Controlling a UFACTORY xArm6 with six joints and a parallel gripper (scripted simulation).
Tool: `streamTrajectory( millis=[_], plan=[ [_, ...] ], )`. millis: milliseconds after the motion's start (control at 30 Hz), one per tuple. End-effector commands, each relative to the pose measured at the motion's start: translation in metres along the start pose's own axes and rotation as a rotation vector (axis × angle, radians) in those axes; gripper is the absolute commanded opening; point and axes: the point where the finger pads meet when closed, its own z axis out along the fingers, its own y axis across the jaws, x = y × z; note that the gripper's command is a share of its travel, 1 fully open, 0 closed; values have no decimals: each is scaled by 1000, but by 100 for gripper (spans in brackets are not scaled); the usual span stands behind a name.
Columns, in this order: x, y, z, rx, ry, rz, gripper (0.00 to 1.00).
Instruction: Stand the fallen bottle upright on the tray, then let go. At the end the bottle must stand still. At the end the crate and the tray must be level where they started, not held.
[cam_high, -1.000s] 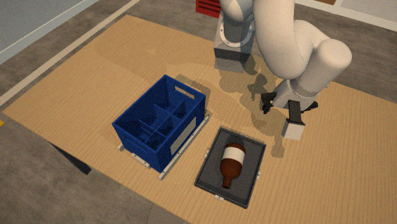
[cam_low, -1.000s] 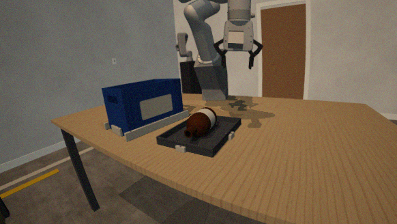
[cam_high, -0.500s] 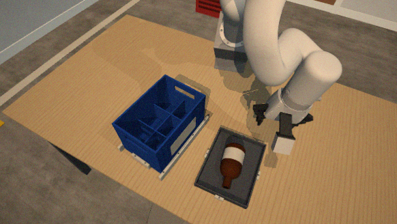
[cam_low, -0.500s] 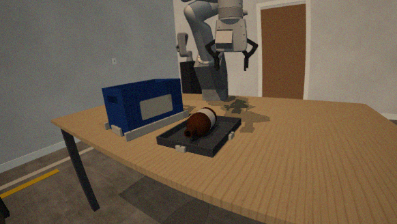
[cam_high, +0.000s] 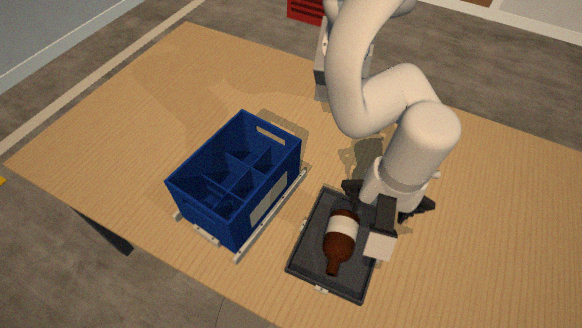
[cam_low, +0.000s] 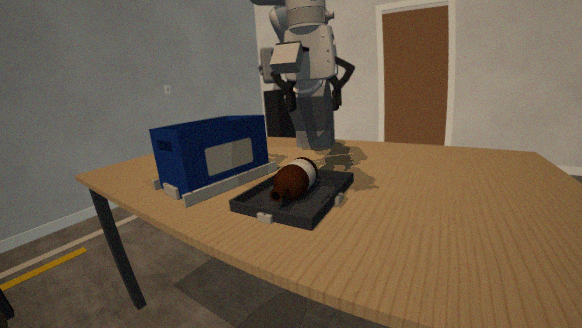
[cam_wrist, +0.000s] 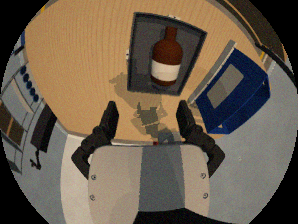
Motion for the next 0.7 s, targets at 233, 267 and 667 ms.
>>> streamTrajectory(
  millis=[233,267,667],
  plan=[
    [58,44,-5,10,86,47,100],
    [58,44,-5,10,86,47,100],
    [70,56,-8,6,109,56,0]
  ],
)
